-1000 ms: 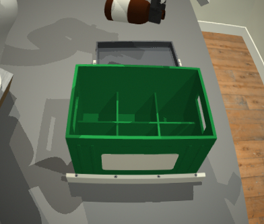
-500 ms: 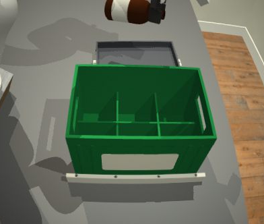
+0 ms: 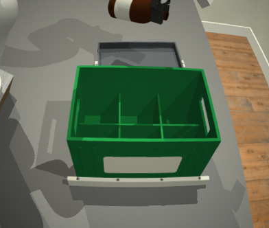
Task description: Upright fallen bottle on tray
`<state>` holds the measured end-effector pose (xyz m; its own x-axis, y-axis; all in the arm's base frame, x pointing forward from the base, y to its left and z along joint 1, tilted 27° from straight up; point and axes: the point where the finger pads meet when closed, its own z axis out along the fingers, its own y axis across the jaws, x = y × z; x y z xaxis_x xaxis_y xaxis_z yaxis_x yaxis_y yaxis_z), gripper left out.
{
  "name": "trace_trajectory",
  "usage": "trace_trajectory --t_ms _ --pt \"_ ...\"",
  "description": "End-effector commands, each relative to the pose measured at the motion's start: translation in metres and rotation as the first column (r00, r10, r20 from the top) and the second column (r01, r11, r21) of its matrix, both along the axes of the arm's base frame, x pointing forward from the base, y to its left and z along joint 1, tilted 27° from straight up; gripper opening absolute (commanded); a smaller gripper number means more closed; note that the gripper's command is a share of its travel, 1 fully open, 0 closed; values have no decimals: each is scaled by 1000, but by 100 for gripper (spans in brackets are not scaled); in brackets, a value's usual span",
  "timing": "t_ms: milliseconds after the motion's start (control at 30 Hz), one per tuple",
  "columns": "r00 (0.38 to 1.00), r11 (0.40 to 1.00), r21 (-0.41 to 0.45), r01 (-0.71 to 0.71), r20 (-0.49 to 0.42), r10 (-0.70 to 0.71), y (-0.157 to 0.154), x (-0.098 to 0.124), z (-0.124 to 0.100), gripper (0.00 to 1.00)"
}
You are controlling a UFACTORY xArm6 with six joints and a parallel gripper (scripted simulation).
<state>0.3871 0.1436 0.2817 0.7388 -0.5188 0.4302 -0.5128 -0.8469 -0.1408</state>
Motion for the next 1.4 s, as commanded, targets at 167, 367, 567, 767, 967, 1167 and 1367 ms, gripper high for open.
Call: trace_trajectory --t_ms 167,367,567,767,967,1167,1367 --pt "994 993 54 107 16 -108 1 1 2 0" --pt "992 990 64 127 18 -129 1 1 2 0" --pt "992 990 64 127 18 -129 1 1 2 0" --pt "992 990 64 127 18 -129 1 1 2 0" --pt "991 990 62 128 20 -129 1 0 2 0" --pt "991 990 56 130 27 -132 0 0 2 0" --pt "989 990 39 136 49 -138 0 0 1 0"
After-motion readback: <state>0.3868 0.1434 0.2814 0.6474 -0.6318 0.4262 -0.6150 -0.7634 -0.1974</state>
